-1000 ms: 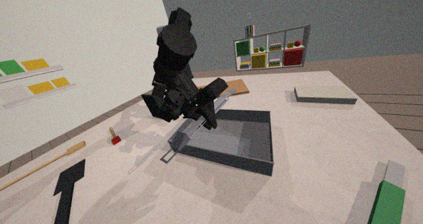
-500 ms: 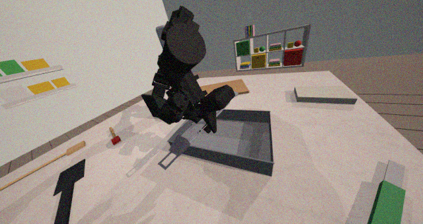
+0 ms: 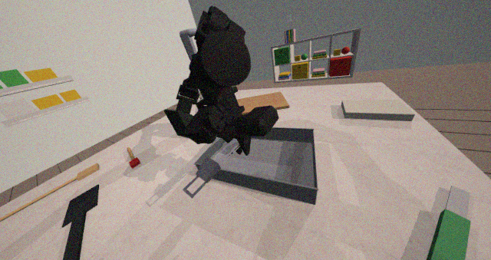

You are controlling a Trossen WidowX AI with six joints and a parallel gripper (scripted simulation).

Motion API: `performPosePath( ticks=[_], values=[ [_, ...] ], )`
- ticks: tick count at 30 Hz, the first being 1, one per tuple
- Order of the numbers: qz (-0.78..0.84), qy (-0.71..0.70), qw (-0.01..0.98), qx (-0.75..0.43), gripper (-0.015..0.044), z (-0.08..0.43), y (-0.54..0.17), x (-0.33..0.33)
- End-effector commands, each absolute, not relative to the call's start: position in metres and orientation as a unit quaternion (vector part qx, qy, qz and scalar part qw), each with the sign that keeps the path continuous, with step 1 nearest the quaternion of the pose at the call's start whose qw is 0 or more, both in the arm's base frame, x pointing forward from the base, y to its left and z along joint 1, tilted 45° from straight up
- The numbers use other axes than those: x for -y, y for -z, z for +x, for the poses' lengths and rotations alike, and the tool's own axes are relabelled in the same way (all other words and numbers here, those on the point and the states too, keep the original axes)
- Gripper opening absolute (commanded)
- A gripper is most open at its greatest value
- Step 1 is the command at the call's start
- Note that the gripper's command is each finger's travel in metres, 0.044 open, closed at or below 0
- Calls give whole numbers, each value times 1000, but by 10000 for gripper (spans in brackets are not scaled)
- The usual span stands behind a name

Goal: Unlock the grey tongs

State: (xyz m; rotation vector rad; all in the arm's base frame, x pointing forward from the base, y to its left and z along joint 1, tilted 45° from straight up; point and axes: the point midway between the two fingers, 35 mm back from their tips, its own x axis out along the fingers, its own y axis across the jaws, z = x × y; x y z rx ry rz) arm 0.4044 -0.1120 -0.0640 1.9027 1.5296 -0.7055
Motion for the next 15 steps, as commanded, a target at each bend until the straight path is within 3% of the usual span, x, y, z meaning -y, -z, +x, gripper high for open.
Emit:
performPosePath(
  ticks=[1, 15],
  values=[
    [700, 269, 294, -593, -150, 405, 61, 113],
    [663, 277, 275, -639, -150, 399, 55, 110]
  ],
)
